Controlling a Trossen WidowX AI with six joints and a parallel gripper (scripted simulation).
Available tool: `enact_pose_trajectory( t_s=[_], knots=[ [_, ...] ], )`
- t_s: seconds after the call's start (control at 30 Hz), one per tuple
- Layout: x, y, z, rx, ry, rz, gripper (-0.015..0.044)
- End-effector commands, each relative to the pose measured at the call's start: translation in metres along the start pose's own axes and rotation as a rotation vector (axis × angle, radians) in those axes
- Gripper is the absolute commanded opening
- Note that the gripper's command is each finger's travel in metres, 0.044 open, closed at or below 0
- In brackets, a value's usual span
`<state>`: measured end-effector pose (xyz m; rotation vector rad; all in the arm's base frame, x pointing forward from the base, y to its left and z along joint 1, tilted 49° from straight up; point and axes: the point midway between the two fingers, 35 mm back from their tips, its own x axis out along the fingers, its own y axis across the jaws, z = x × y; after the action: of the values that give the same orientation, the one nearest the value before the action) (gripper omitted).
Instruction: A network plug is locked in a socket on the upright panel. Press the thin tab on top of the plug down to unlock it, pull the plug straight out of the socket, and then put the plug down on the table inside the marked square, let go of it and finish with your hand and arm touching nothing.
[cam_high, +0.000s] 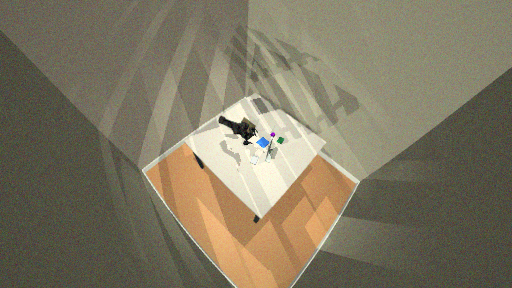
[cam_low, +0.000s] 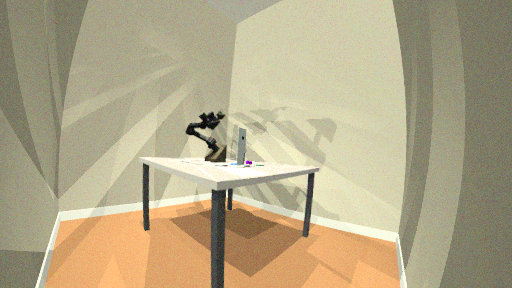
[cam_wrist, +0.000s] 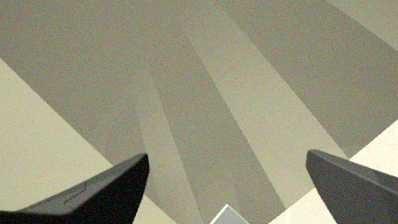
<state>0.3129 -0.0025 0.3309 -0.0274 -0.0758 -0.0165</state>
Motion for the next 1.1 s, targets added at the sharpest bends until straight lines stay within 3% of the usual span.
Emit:
enact_pose_trajectory(
  t_s=[0.0, 0.3, 1.07],
  knots=[
    [0.0, 0.0, -0.001, 0.002, 0.004, 0.001, 0.0374],
    [-0.003, -0.015, -0.051, 0.12, 0.197, 0.047, 0.0156],
    [-0.058, -0.038, -0.155, 0.746, 0.644, 0.073, 0.0156]
  ],
)
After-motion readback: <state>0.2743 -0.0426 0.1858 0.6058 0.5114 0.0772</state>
